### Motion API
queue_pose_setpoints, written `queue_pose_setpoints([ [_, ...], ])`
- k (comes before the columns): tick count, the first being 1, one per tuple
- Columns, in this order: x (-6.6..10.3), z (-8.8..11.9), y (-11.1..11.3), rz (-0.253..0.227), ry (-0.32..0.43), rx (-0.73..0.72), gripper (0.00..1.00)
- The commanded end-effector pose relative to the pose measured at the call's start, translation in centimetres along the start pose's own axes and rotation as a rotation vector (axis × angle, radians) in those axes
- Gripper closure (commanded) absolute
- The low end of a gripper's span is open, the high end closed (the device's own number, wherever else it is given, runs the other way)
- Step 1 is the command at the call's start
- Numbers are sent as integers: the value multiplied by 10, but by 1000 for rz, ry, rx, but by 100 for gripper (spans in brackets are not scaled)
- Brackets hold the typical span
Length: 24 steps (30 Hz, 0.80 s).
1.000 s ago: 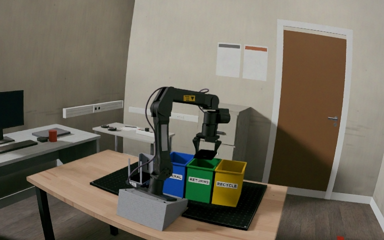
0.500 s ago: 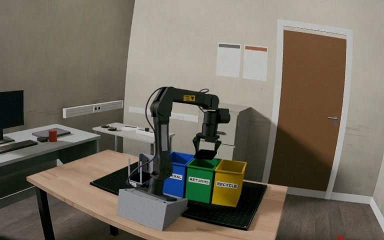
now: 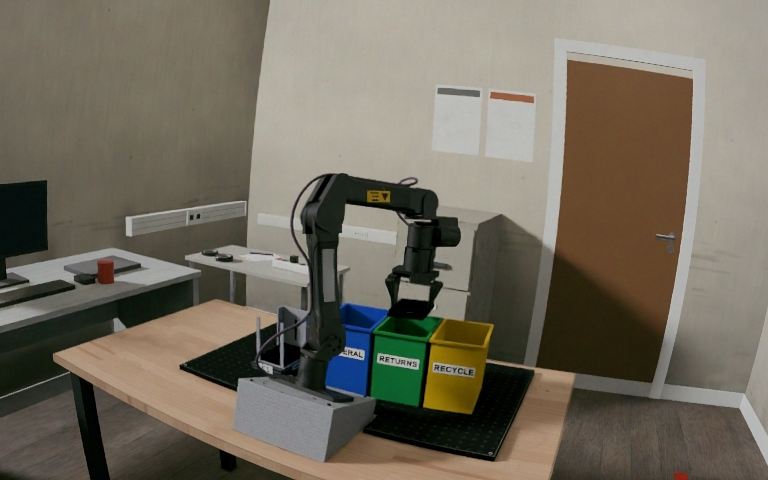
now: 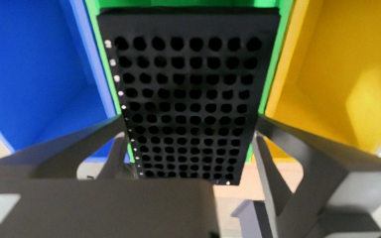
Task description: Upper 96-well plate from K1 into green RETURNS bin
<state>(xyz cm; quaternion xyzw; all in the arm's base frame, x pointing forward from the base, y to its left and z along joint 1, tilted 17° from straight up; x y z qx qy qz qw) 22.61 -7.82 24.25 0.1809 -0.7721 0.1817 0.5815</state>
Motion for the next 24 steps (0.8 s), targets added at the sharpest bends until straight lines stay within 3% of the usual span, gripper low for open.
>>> queue_pose_setpoints([
  [1, 19, -6, -2, 56, -55, 15, 100],
  [11, 20, -6, -2, 56, -55, 14, 100],
  [12, 18, -9, -4, 67, -64, 18, 100],
  [14, 3, -5, 2, 30, -41, 11, 100],
  [24, -10, -4, 1, 34, -35, 9, 100],
])
Point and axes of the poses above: the point where the finger pads meet when closed, its own x axis back along the fingers, its own y axis across the jaws, z = x × y, the point moved 2 cm from there along x, back along the fingers, and after that the axes turned 12 degrees about x, right-handed, at the moved point
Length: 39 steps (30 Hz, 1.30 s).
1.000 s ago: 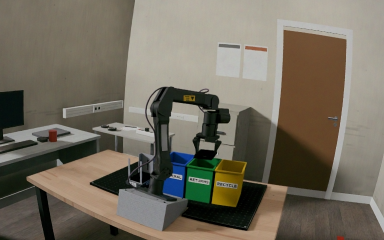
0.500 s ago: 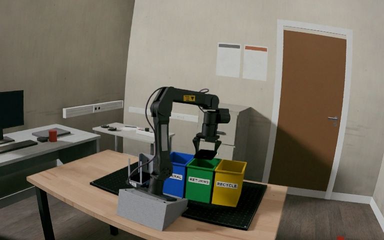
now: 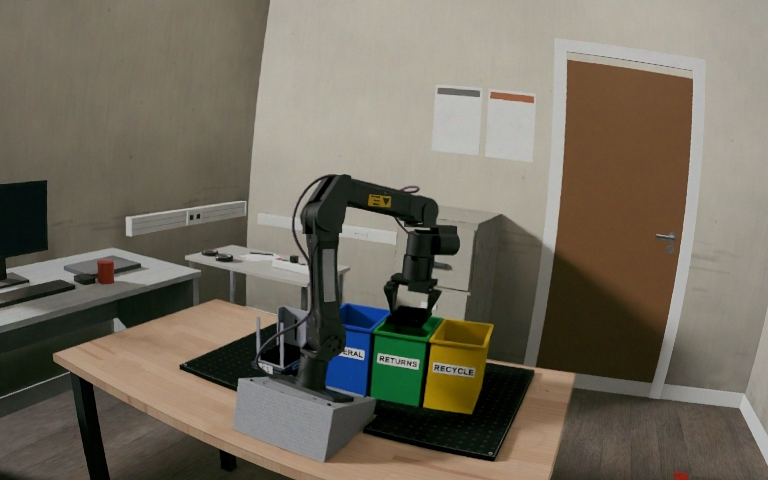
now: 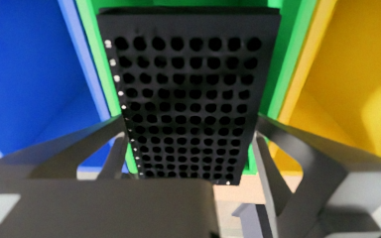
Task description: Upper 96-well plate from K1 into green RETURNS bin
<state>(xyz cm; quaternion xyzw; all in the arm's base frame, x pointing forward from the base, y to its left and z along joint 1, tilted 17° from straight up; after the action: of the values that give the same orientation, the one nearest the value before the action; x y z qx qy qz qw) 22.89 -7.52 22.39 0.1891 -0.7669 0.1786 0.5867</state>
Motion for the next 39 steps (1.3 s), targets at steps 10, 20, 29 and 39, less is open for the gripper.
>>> queue_pose_setpoints([
  [10, 9, -10, -11, 92, -68, 3, 100],
  [20, 9, -9, -10, 89, -67, 4, 100],
  [29, 4, -5, -7, 73, -55, -1, 100],
  [39, 3, -3, -5, 66, -50, -3, 100],
])
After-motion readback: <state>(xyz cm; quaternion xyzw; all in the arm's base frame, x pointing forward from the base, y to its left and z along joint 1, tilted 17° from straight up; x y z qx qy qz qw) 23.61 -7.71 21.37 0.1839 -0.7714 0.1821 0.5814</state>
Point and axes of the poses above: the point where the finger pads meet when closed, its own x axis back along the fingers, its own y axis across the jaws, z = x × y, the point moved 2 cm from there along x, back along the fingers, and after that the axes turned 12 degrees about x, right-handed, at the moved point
